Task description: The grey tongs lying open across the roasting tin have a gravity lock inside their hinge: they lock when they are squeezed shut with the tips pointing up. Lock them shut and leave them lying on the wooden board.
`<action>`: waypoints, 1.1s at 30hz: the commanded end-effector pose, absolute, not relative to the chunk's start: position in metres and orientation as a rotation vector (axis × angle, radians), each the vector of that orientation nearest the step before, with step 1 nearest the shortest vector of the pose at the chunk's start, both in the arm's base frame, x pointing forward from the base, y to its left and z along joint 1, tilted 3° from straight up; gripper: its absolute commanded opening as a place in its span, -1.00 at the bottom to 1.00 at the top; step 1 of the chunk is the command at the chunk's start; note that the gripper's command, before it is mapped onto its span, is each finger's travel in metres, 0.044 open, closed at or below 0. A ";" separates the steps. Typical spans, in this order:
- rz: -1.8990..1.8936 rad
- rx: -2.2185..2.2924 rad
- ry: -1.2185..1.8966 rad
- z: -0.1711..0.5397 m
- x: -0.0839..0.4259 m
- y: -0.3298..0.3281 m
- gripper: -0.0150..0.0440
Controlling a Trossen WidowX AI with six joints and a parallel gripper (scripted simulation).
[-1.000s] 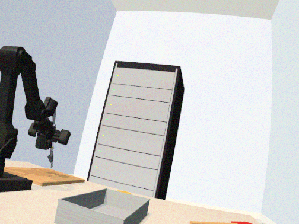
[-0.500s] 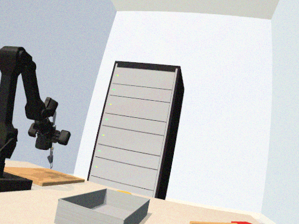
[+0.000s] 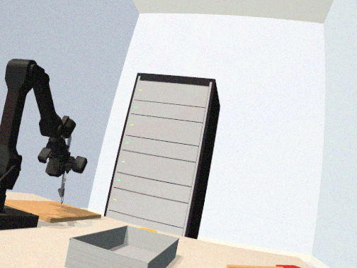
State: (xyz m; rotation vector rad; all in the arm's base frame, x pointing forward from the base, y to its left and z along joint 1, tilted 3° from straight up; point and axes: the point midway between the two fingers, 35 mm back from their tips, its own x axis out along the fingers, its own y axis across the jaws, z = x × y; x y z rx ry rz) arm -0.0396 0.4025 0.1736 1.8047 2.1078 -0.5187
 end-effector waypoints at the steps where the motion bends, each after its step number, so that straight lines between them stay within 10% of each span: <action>1: -0.549 1.823 2.094 0.182 -0.038 0.410 -1.00; 33: -0.889 1.634 1.802 0.182 -0.038 0.433 -1.00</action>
